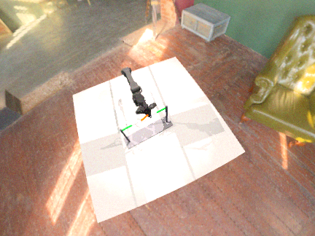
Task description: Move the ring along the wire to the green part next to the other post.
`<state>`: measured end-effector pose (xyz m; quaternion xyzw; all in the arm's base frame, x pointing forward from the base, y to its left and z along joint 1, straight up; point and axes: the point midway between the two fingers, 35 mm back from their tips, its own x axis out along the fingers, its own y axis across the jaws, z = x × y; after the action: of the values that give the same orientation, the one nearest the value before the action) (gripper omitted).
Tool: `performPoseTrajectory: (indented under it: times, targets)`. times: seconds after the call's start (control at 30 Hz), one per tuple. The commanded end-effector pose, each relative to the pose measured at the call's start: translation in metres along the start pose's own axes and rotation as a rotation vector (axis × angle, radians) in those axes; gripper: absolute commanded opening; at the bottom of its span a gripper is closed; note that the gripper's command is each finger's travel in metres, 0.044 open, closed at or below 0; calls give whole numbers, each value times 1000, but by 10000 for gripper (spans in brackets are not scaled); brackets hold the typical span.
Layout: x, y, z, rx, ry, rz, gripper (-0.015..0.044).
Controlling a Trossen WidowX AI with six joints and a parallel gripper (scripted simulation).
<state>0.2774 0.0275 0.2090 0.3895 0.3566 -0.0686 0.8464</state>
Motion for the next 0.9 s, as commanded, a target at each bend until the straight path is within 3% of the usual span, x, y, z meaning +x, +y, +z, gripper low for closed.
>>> performPoseTrajectory:
  times: [0.0,0.4,0.87]
  targets:
    - [-7,12,-1,56,48,-6,-150]
    - [-8,7,1,-71,46,-79,-150]
    - [-12,-29,12,-451,34,-228,-150]
